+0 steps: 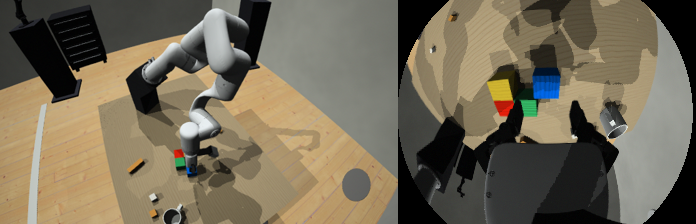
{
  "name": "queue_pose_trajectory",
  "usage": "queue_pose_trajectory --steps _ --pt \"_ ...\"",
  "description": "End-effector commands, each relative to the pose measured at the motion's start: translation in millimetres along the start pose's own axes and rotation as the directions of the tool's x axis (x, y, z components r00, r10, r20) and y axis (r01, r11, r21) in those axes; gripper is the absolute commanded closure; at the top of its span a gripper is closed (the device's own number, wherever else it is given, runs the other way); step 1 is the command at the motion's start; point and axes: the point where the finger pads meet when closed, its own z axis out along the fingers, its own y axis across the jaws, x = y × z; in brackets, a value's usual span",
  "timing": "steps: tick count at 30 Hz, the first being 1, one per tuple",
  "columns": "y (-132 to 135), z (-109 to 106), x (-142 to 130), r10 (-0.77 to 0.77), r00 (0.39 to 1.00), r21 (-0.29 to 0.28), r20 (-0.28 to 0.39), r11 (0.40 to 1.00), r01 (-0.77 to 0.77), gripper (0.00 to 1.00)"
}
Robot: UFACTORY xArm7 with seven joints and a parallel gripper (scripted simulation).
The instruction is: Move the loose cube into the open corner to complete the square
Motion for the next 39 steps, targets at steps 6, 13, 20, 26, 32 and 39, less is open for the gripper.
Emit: queue_pose_trajectory --steps 6,13,20,26,32,39 --pt "1.1 -6.0 -0.3 0.0 1.0 -0.002 0.001 1.0 0.0 0.17" --pt "1.1 -6.3 -0.3 0.0 1.0 -0.002 0.001 1.0 0.0 1.0" --pt "1.1 -6.3 -0.3 0.0 1.0 -0.002 0.001 1.0 0.0 1.0" --pt "1.1 -6.3 -0.3 0.0 1.0 -0.002 0.001 1.0 0.0 1.0" --pt "1.1 -6.3 -0.3 0.0 1.0 -0.002 0.001 1.0 0.0 1.0" --pt "1.1 -6.3 -0.3 0.0 1.0 -0.002 0.001 1.0 0.0 1.0"
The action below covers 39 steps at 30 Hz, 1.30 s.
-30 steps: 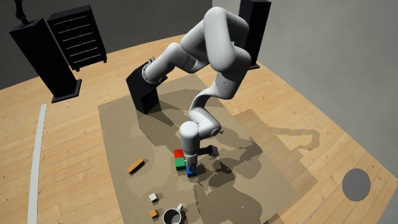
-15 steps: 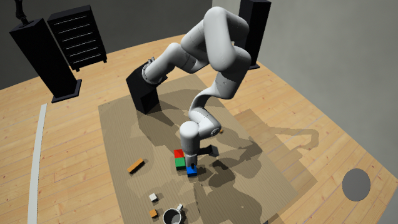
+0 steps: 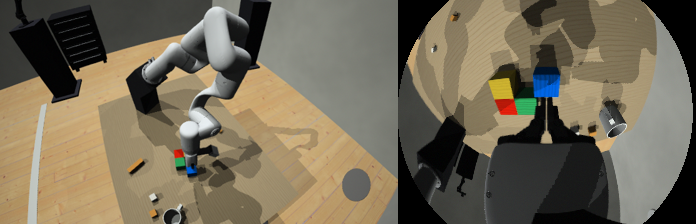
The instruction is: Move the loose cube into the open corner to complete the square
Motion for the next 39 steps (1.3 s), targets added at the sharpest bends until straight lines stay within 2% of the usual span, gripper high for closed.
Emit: queue_pose_trajectory --steps 1,7,11,13,39 --pt "1 -1 0 0.0 1.0 -0.003 0.001 1.0 0.0 1.0" --pt "5 -1 0 0.0 1.0 -0.003 0.0 1.0 0.0 1.0" --pt "44 0 0 0.0 1.0 -0.003 -0.001 1.0 0.0 1.0" --pt "55 -1 -1 0.001 1.0 -0.003 0.001 1.0 -0.001 1.0" --pt "55 4 -1 0.001 1.0 -0.003 0.001 1.0 -0.001 1.0"
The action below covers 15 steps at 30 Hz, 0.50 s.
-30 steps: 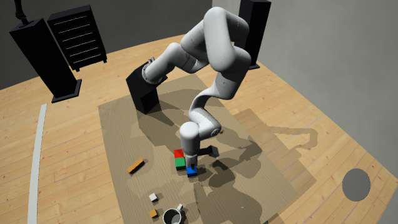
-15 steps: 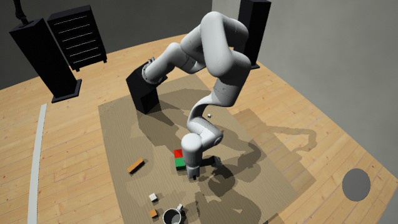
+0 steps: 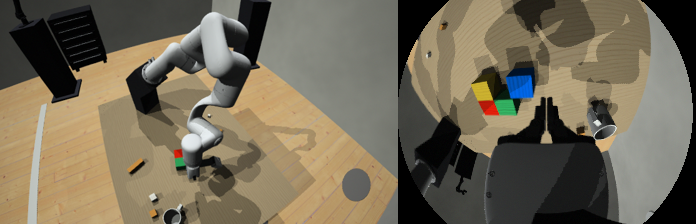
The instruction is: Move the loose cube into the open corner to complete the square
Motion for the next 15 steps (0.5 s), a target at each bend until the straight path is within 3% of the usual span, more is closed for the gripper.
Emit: queue_pose_trajectory --steps 1,15 --pt "1 3 0 0.0 1.0 -0.003 0.001 1.0 0.0 1.0" --pt "2 29 0 0.0 1.0 -0.003 0.001 1.0 0.0 1.0"
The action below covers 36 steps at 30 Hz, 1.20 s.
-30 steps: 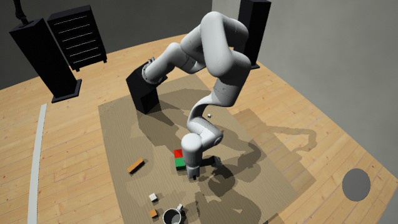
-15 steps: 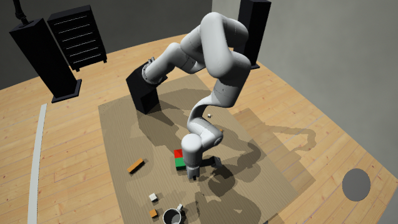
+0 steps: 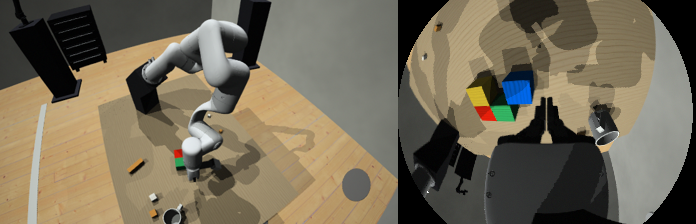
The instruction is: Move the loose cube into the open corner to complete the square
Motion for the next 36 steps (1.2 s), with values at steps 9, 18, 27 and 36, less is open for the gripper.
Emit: queue_pose_trajectory --steps 9,18,27,36 --pt "2 36 0 0.0 1.0 -0.003 0.001 1.0 0.0 1.0" --pt "2 55 0 0.0 1.0 -0.003 0.001 1.0 0.0 1.0" --pt "2 72 0 0.0 1.0 -0.003 0.001 1.0 0.0 1.0" --pt "2 76 0 0.0 1.0 -0.003 0.001 1.0 0.0 1.0"
